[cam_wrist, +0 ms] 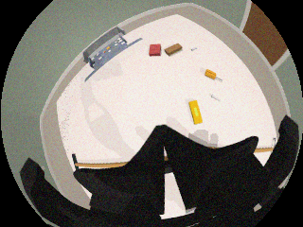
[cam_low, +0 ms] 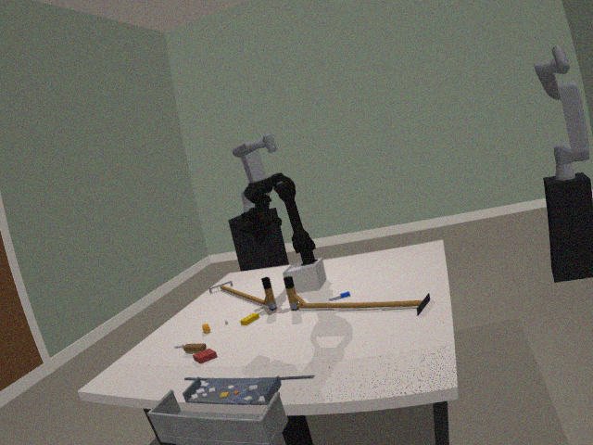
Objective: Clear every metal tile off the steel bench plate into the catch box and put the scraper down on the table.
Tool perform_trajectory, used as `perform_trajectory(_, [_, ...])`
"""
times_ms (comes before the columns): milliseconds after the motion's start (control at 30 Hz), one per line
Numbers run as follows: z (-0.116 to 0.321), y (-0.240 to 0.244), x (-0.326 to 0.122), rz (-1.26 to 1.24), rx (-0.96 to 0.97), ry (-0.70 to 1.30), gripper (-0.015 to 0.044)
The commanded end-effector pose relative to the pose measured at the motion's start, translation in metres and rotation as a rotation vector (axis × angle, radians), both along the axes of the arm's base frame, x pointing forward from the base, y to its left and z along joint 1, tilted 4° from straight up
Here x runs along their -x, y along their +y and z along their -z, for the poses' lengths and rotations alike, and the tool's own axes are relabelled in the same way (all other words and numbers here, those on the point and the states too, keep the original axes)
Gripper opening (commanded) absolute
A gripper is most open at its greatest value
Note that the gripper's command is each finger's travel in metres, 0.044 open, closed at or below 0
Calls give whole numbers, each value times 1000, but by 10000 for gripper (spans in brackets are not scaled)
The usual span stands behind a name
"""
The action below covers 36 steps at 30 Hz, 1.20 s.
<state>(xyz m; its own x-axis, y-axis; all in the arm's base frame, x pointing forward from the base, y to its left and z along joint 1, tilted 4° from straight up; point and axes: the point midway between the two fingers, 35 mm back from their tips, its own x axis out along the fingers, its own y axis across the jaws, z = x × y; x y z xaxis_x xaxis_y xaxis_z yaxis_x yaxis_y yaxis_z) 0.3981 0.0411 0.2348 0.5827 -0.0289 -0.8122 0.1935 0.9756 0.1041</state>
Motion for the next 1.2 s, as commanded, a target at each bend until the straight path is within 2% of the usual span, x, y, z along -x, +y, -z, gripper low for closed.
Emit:
perform_trajectory(0, [17, -2, 6, -5, 7, 64, 0])
perform_trajectory(1167, [93, -17, 49, 3, 34, 429, 0])
